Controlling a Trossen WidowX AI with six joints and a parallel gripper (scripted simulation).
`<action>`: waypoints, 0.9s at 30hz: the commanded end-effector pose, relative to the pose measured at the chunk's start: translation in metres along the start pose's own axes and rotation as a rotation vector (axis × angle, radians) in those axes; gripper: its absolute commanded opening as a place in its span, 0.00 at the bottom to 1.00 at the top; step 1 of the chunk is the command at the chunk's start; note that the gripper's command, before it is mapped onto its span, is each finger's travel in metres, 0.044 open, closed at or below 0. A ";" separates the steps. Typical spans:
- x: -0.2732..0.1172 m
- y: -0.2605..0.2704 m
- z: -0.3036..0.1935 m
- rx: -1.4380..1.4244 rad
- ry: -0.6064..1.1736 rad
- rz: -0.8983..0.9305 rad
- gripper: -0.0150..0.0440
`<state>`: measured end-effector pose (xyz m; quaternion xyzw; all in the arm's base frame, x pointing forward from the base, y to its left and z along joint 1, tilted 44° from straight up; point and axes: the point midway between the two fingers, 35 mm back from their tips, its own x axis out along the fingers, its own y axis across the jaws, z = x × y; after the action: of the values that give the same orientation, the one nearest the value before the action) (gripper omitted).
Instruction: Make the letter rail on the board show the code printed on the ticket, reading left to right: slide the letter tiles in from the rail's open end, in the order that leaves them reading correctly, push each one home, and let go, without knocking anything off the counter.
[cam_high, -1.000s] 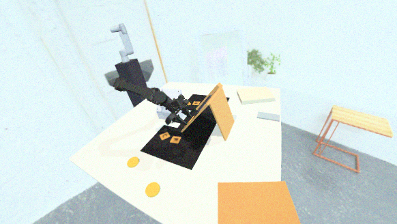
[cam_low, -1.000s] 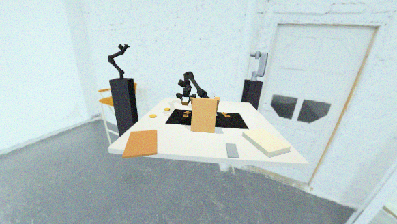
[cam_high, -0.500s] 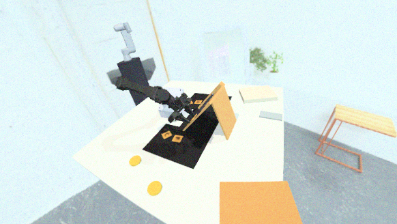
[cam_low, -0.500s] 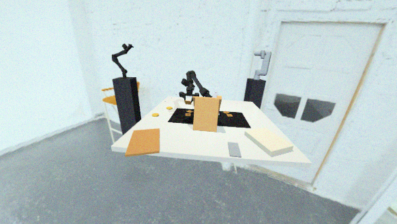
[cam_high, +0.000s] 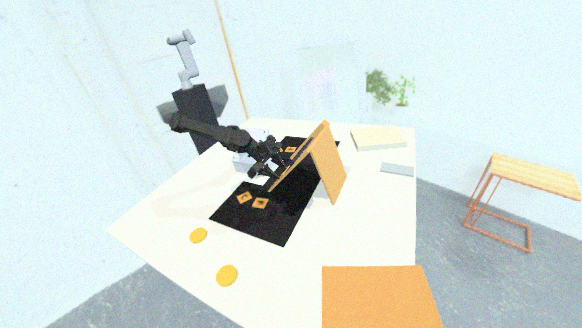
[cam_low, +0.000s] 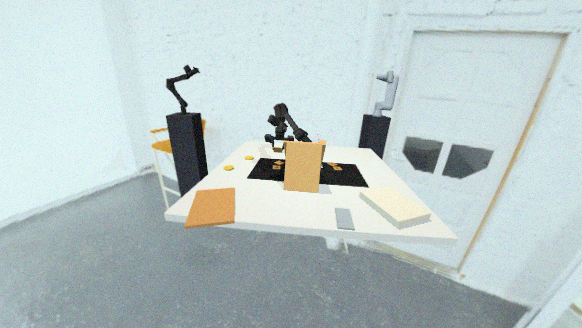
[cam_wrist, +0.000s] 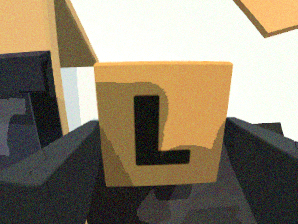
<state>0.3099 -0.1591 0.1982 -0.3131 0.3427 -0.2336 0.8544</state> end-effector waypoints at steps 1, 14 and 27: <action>0.000 0.002 -0.001 0.004 0.003 -0.004 0.25; 0.000 0.008 -0.001 0.004 0.003 -0.004 0.25; 0.001 0.015 -0.001 0.004 0.003 -0.004 0.25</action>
<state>0.3127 -0.1498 0.1885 -0.3128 0.3431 -0.2334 0.8544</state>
